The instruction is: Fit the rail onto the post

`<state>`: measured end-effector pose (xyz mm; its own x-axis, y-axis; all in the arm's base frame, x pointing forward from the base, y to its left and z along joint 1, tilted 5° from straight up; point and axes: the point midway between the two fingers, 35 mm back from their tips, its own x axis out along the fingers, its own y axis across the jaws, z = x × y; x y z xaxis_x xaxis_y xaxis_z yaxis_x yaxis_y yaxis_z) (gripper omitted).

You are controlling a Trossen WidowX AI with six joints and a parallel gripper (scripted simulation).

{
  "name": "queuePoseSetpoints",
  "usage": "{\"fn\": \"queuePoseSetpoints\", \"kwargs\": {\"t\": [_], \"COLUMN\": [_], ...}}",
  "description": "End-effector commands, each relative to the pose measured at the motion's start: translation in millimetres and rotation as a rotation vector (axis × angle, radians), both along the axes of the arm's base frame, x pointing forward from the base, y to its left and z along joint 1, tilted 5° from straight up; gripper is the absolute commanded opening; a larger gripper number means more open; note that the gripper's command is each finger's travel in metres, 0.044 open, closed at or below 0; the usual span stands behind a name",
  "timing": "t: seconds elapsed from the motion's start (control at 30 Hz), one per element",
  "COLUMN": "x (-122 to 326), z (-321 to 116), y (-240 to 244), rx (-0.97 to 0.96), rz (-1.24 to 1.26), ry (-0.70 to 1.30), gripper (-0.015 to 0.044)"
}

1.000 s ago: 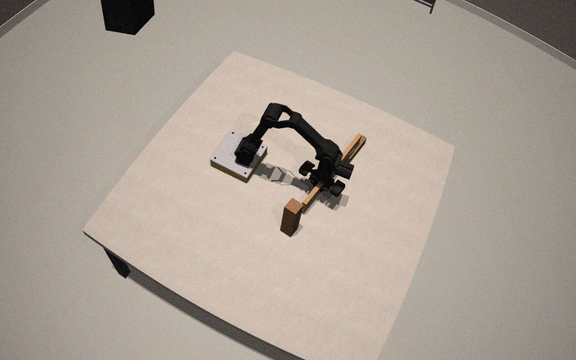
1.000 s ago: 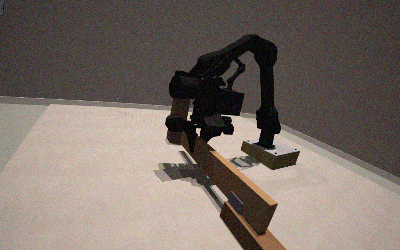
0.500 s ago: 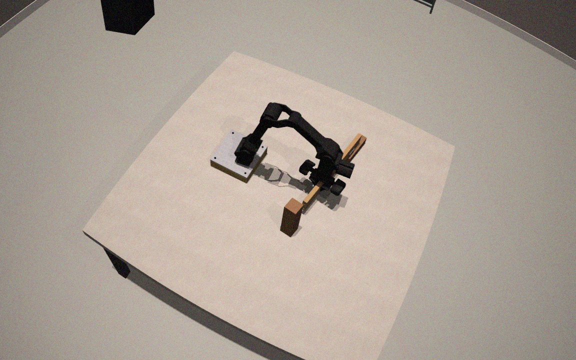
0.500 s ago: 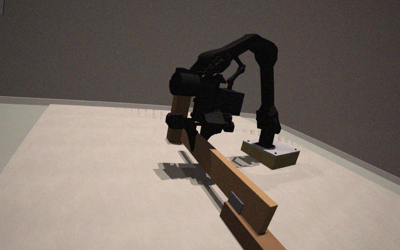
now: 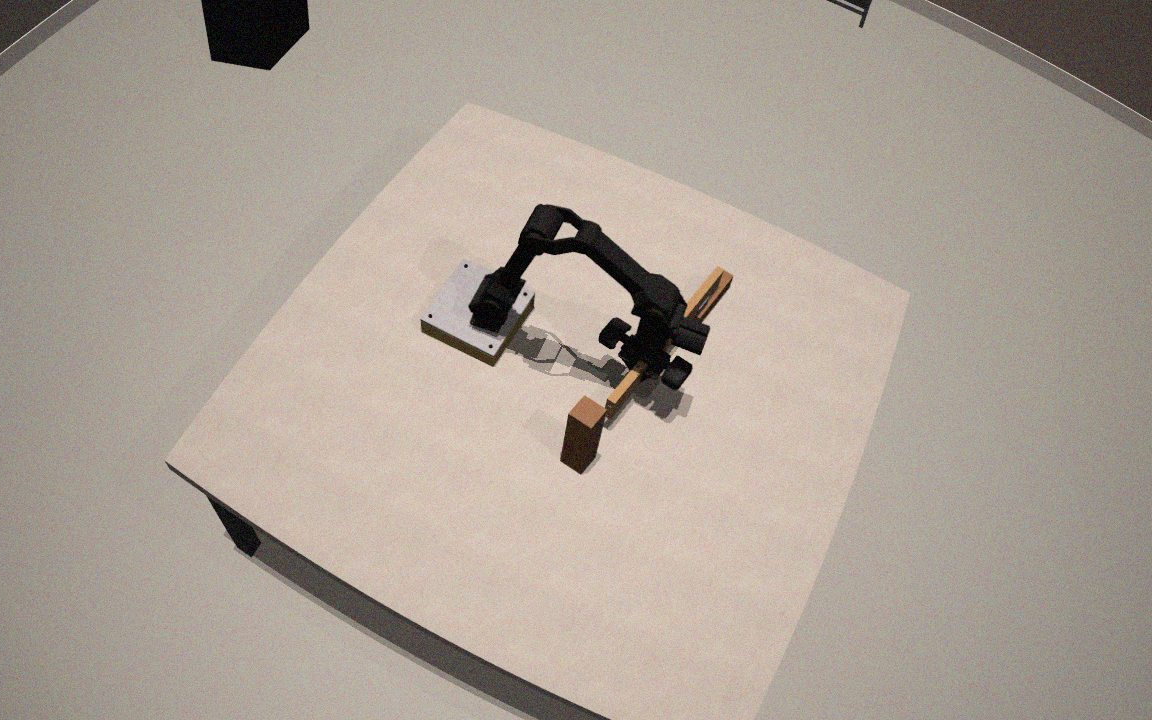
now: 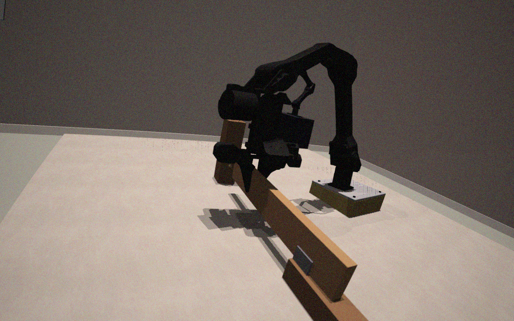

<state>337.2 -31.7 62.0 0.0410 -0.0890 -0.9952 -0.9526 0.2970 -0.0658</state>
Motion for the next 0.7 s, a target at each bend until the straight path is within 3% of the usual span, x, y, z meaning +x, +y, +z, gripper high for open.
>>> {"fn": "queuePoseSetpoints", "kwargs": {"t": [0.0, 0.67], "x": [2.6, 0.3], "z": [1.5, -0.9], "y": [0.6, 1.2], "rx": [0.004, 0.004], "rz": [-0.002, -0.002], "ry": [-0.014, -0.014], "gripper": [0.0000, 0.0000]}}
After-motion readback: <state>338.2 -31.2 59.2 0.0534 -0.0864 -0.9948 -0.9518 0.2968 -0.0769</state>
